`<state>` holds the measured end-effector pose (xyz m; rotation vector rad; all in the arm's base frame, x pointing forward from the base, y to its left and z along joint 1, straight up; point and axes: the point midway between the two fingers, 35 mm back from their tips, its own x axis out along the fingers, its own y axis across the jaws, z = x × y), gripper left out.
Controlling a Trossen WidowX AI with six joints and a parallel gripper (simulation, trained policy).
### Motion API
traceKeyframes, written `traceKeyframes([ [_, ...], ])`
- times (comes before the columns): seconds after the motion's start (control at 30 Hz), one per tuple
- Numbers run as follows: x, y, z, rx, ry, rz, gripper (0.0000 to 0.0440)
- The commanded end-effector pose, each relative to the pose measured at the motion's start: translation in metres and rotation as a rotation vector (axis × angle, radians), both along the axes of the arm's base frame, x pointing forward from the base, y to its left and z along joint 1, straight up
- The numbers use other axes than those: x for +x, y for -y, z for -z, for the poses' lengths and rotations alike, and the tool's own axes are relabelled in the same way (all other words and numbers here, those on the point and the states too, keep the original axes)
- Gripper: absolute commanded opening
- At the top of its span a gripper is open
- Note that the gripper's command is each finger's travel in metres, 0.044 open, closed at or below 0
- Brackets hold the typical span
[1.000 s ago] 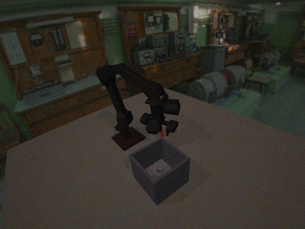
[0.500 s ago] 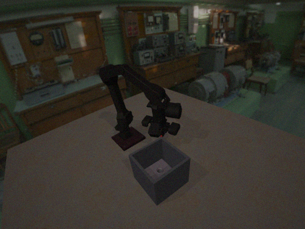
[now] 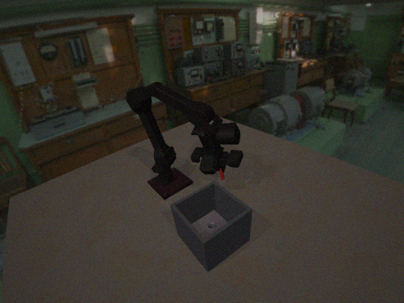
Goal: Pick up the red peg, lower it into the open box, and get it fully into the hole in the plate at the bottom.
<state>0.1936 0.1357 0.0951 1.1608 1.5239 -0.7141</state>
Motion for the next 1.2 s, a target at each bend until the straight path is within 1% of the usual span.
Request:
traceKeyframes([
  [0.0,0.006,0.000,-0.020,0.038,0.052,-0.008,0.0000],
  [0.33,0.022,0.016,-0.072,0.050,0.200,-0.019,0.0000],
  [0.67,0.038,0.052,-0.117,-0.023,0.331,0.027,0.0000],
  [0.87,0.047,0.079,-0.129,-0.091,0.354,0.071,0.0000],
  [1.17,0.056,0.115,-0.127,-0.166,0.305,0.132,0.0000],
])
